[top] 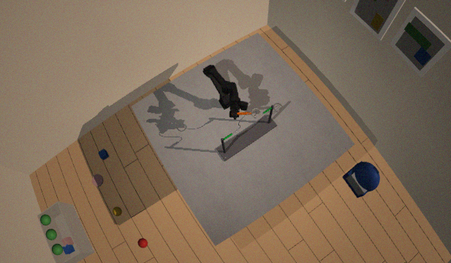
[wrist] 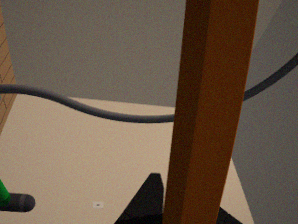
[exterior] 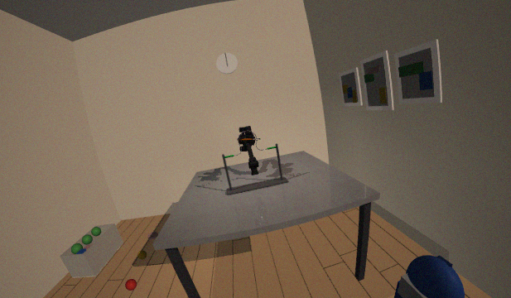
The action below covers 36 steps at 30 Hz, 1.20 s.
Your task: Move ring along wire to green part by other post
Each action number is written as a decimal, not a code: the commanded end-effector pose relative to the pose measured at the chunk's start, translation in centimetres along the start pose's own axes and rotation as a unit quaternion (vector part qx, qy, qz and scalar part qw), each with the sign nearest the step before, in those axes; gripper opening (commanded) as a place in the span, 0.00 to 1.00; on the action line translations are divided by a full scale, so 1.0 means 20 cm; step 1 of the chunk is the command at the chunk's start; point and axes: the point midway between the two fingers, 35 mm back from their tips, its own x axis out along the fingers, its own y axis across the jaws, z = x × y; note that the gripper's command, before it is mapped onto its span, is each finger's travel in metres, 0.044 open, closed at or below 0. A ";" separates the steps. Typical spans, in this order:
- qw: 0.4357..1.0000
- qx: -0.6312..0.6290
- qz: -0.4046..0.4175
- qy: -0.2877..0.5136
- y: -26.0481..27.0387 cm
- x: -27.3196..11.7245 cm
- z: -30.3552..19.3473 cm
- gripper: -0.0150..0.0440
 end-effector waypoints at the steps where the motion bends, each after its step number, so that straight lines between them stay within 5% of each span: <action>1: 1.000 -0.021 -0.012 -0.004 -0.01 0.00 0.00 0.00; 36: 1.000 -0.027 -0.015 -0.004 0.15 0.00 -0.03 0.00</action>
